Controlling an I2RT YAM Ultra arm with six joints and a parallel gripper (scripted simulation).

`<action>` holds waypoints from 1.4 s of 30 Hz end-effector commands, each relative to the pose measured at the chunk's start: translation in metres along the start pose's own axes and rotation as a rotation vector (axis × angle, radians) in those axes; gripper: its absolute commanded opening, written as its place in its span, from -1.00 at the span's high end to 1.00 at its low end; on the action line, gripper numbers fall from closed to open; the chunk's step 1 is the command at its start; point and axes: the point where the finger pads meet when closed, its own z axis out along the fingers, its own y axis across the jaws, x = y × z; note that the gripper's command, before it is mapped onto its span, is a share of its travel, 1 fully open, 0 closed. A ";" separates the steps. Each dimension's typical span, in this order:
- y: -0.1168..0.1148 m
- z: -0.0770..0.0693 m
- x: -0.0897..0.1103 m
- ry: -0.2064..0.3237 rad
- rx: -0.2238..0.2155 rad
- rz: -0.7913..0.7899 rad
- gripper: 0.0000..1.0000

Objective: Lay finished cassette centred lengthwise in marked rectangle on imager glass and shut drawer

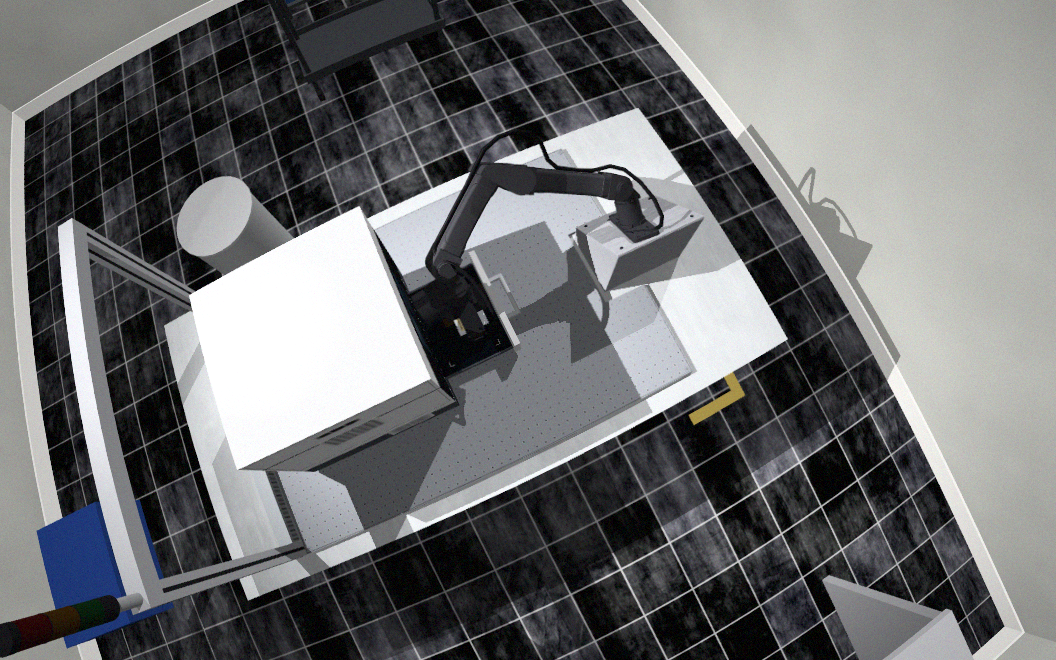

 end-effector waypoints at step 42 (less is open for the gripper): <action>-0.015 -0.014 -0.007 -0.011 0.046 -0.003 1.00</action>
